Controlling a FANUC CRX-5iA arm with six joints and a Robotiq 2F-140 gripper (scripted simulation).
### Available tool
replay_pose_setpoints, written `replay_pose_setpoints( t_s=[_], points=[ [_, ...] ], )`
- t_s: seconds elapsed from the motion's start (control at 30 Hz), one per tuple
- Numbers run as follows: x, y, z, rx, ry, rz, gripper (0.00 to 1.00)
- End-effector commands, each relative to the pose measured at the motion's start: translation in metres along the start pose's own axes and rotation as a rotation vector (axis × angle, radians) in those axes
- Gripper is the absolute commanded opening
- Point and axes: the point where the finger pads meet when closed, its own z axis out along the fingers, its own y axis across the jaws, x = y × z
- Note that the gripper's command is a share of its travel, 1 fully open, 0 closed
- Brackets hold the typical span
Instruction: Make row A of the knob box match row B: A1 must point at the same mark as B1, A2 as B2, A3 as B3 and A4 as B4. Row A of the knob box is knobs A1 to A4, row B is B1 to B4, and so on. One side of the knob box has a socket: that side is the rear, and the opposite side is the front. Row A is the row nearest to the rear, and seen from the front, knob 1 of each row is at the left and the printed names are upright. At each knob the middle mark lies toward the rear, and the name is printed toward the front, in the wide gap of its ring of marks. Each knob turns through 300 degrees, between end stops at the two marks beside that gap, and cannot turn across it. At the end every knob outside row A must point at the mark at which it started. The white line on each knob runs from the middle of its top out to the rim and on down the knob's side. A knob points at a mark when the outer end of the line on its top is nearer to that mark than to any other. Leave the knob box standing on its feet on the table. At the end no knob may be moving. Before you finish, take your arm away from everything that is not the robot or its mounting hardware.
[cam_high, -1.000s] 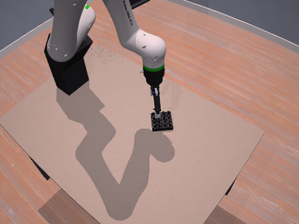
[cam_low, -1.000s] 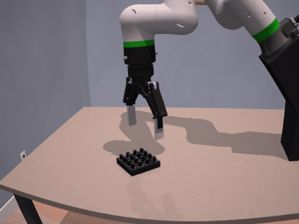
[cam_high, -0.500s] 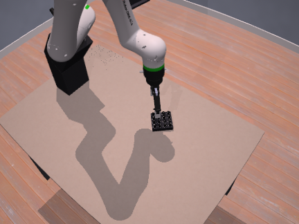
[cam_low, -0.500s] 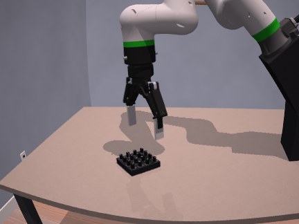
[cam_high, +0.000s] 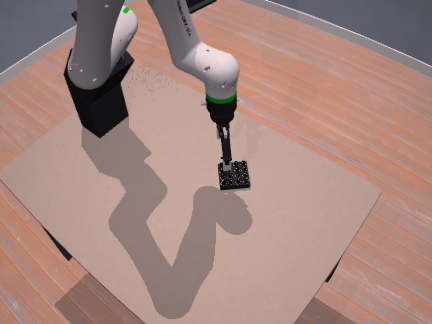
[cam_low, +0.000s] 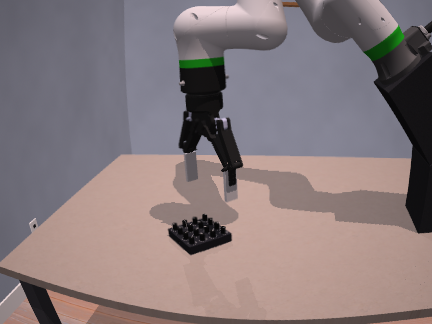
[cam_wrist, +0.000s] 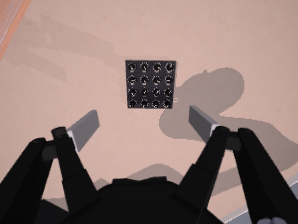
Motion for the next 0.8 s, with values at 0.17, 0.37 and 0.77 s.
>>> replay_pose_setpoints(
  t_s=[0.17,0.37,0.77],
  points=[
    [-0.016,-0.001,-0.001,0.000,0.000,0.000,1.00],
    [-0.030,-0.001,-0.001,-0.001,0.000,0.000,1.00],
    [-0.044,-0.002,-0.001,-0.002,0.001,0.000,1.00]
  ],
)
